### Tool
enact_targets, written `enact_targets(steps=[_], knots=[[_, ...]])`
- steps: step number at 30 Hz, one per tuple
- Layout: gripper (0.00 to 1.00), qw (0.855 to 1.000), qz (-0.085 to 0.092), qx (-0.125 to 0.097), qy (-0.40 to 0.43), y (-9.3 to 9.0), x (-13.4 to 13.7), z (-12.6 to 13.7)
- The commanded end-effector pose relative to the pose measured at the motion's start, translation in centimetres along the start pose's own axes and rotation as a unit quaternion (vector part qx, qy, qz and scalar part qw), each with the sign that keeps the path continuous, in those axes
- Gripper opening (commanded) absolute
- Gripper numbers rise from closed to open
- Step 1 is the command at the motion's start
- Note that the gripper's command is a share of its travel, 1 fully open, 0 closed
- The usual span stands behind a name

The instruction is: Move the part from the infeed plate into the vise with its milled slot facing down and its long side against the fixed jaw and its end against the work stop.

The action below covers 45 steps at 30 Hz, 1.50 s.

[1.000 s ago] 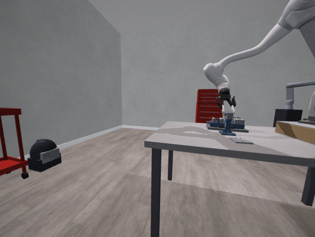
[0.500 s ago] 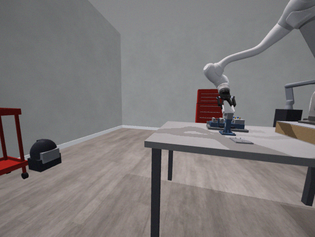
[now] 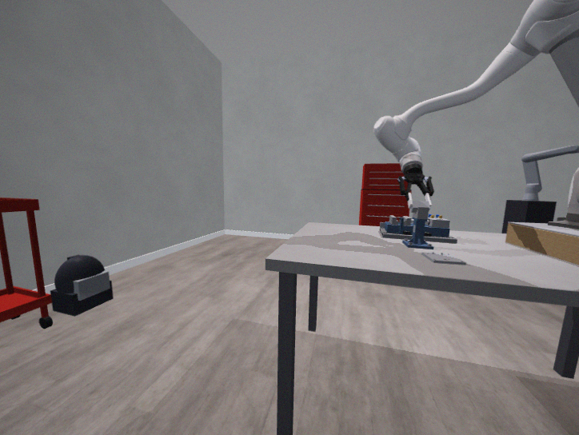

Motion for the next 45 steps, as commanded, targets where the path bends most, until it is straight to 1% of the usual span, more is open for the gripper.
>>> enact_targets(steps=[1, 4, 5, 45], knots=[[0.00, 1.000, -0.001, 0.001, -0.004, -0.33, -0.31, 0.34], [0.00, 1.000, -0.001, 0.001, -0.004, -0.33, -0.31, 0.34], [0.51, 1.000, -0.001, 0.001, -0.004, -0.33, -0.31, 0.34], [0.51, 1.000, -0.001, 0.001, -0.004, -0.33, -0.31, 0.34]])
Point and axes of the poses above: the point where the finger pads meet when closed, its own y axis back along the fingers, its own x axis across the jaws, z = x × y, the point moved 6 cm from there along y, back along the fingers, and after that the axes turned 2 degrees about -y, right-handed, at the moved point
